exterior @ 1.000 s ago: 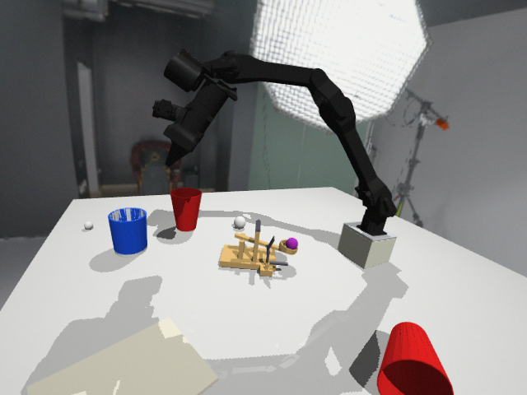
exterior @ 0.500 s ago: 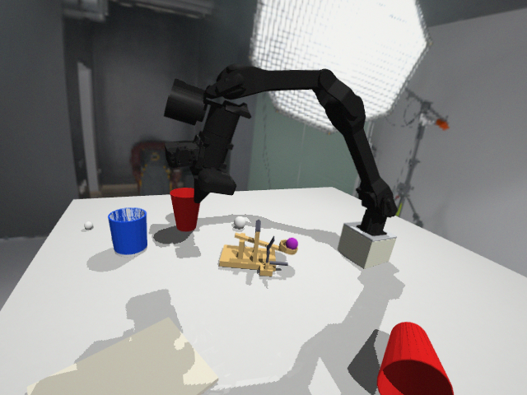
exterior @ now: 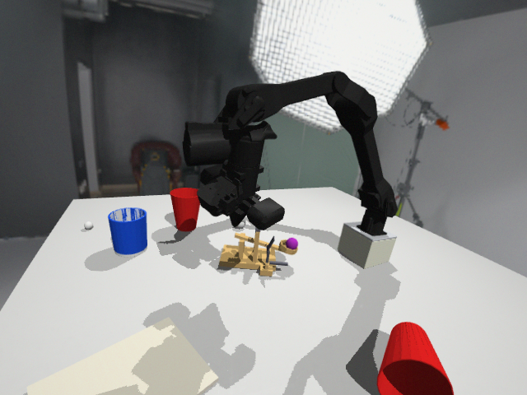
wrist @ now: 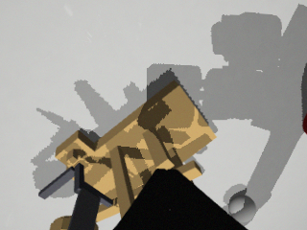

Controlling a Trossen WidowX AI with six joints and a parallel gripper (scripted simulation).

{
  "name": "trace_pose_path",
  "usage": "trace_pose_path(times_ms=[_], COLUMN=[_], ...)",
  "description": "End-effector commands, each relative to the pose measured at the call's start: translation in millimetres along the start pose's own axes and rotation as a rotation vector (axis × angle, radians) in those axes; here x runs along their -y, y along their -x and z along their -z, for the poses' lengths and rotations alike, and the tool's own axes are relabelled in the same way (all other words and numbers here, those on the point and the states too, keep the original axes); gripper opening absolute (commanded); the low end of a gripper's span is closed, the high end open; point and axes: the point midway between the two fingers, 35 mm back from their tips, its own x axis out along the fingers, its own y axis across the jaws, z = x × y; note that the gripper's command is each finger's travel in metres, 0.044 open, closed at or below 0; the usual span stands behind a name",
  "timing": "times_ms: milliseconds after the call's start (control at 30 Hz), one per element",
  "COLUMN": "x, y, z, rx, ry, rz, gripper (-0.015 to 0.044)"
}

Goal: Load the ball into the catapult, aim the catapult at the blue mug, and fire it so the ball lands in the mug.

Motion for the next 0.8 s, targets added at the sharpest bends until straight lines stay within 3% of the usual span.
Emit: trace_pose_path(times_ms=[0,767], x=[-18.0,-88.6], y=[-2.6,-9.3], z=[13.9,95.0], rx=[-0.078,-0.508], ry=[0.115,0.746], rz=[0.021,0.108], gripper=[0.0,0.0])
